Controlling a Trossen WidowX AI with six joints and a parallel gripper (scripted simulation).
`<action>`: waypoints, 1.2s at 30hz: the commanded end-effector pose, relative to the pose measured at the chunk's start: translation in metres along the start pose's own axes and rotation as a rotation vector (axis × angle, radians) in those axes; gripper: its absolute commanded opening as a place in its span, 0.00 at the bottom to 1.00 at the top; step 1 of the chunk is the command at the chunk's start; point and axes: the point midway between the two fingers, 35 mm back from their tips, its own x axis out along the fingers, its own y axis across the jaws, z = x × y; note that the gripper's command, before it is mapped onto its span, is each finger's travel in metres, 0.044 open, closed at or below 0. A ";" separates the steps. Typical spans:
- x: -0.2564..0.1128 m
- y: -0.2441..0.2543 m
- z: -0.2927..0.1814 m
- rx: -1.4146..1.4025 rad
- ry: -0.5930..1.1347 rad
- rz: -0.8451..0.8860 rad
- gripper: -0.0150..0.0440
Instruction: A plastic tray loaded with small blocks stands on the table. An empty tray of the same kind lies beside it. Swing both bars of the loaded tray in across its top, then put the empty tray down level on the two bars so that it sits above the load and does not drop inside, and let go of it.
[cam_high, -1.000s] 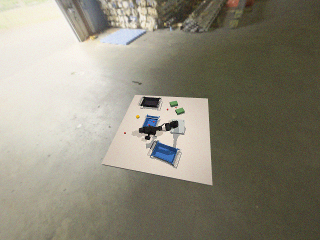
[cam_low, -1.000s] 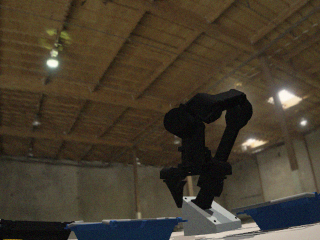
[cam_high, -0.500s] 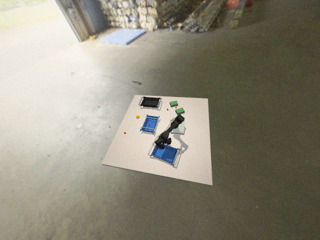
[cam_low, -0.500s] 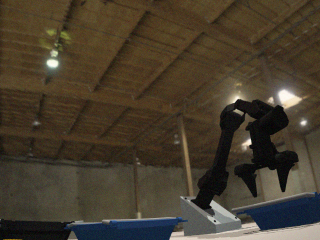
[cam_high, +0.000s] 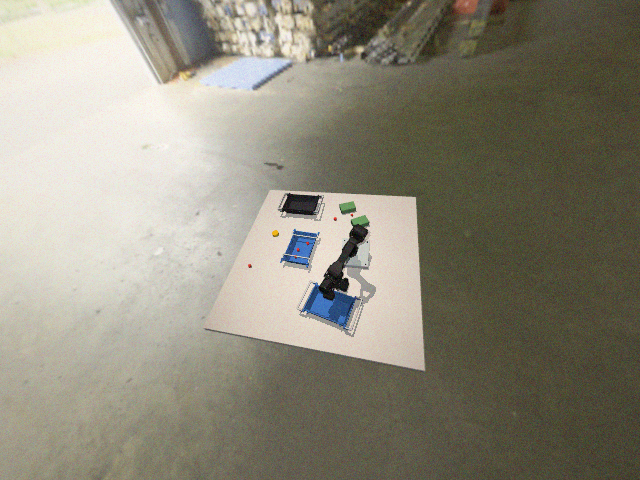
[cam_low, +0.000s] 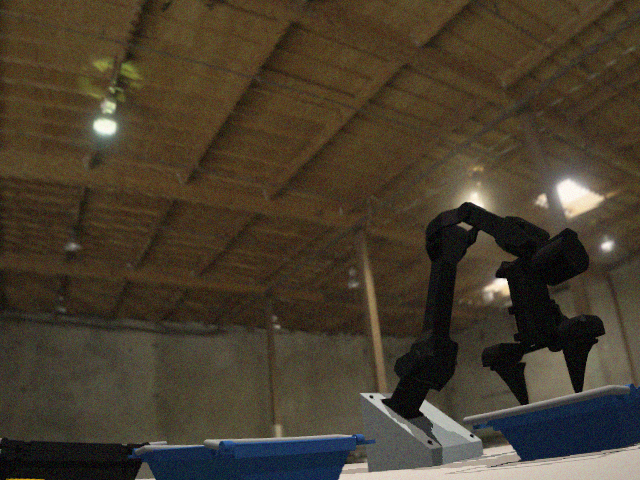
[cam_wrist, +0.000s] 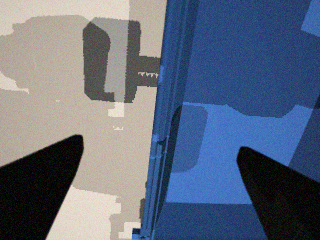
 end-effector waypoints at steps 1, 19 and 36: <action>0.020 0.001 -0.001 0.007 0.002 0.005 1.00; 0.058 0.005 0.001 0.009 0.001 0.006 0.85; 0.058 0.005 0.001 0.009 0.001 0.006 0.55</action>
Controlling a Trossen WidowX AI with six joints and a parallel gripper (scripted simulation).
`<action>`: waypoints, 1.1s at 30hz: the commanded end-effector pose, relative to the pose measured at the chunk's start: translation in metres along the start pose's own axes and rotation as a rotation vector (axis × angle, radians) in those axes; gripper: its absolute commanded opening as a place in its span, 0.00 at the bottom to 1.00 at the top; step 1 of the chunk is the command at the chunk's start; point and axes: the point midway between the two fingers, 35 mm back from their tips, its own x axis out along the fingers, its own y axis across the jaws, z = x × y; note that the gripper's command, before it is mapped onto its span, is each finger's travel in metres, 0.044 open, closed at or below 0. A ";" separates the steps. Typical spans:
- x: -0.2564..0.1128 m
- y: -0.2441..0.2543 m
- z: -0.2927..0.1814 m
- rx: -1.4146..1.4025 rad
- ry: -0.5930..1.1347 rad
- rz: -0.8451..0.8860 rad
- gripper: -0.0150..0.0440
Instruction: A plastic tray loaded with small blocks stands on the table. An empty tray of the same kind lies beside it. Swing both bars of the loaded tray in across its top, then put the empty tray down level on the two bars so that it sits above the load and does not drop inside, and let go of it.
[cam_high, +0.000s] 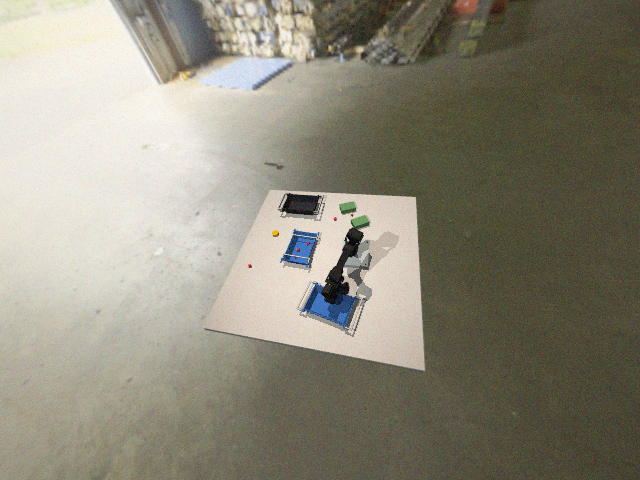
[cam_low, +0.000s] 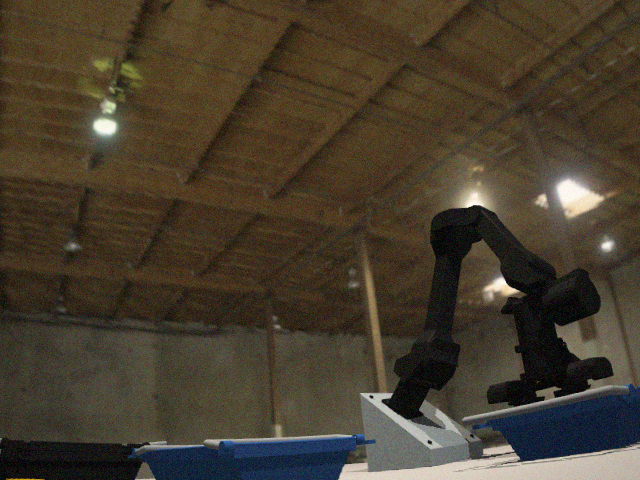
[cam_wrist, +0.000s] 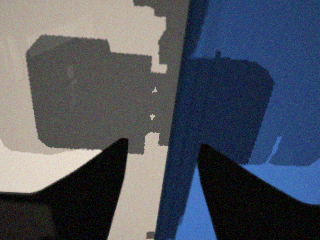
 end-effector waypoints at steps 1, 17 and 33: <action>0.000 0.001 -0.001 0.007 0.004 0.004 0.54; 0.000 0.001 -0.001 0.007 0.004 0.004 0.36; -0.051 -0.002 -0.002 0.005 0.005 0.005 0.25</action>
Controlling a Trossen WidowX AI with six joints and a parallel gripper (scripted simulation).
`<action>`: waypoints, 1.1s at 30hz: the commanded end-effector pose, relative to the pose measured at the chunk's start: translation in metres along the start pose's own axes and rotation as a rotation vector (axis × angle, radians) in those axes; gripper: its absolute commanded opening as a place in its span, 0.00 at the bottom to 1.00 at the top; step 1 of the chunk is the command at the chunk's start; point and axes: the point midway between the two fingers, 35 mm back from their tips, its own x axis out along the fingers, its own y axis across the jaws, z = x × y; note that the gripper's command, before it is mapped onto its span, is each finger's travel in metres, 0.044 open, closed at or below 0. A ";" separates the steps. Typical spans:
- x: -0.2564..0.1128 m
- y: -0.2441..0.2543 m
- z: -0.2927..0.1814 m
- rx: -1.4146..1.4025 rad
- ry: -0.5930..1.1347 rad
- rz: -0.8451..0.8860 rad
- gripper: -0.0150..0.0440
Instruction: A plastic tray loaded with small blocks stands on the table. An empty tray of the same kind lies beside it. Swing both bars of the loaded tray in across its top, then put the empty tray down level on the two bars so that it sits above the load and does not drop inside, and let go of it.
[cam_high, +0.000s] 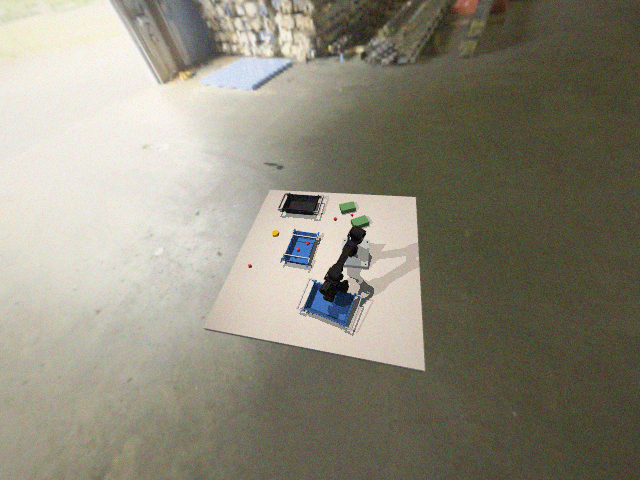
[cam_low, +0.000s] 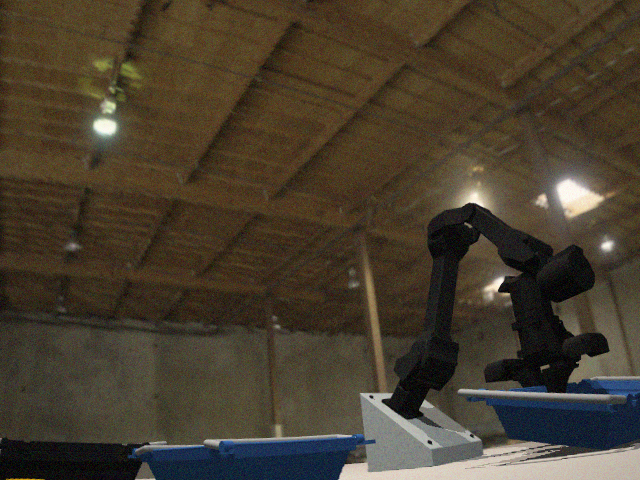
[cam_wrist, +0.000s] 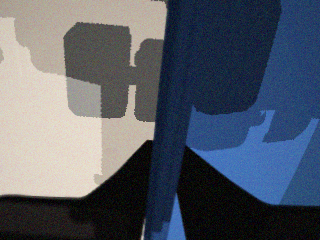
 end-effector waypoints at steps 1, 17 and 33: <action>-0.025 0.002 0.000 -0.001 0.002 0.005 0.25; -0.047 0.004 0.002 -0.001 0.002 0.004 0.25; -0.102 -0.006 -0.002 -0.004 0.005 0.012 0.25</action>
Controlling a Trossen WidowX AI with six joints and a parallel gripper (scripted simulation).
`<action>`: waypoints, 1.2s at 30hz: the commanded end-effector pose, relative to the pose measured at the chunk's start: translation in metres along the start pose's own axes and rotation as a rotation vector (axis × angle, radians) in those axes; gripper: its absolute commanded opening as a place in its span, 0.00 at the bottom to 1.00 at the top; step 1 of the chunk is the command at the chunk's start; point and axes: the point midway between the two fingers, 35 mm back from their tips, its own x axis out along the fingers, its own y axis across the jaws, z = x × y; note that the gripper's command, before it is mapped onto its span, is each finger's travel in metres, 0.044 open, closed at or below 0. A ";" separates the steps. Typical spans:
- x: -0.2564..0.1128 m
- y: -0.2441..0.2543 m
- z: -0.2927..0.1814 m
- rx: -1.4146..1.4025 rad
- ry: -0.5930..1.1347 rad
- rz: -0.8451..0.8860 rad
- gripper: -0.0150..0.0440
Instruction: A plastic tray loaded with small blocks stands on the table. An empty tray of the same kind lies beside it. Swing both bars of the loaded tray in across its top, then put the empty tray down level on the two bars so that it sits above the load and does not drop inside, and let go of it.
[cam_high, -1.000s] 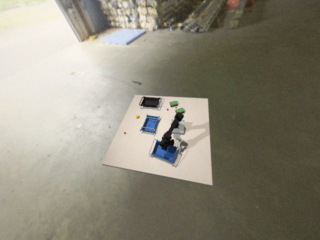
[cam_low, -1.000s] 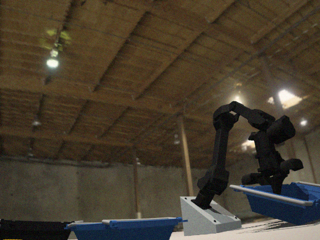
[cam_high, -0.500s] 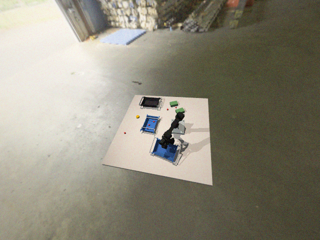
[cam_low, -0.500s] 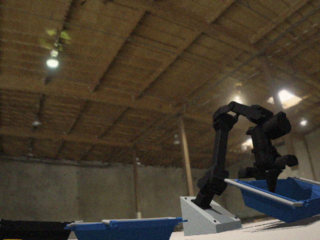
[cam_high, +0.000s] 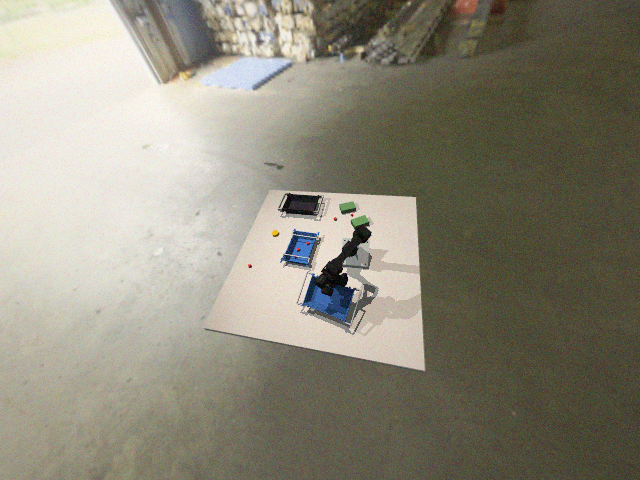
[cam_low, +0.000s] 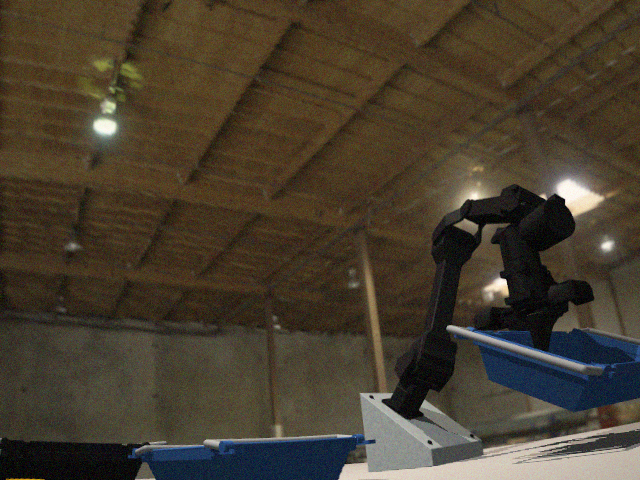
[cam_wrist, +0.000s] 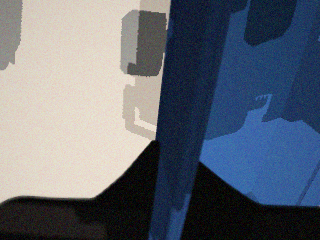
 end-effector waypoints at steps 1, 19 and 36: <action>-0.026 -0.008 0.000 -0.014 0.006 -0.031 0.25; -0.062 -0.009 0.005 -0.013 0.006 -0.035 0.25; -0.062 -0.009 0.005 -0.013 0.006 -0.035 0.25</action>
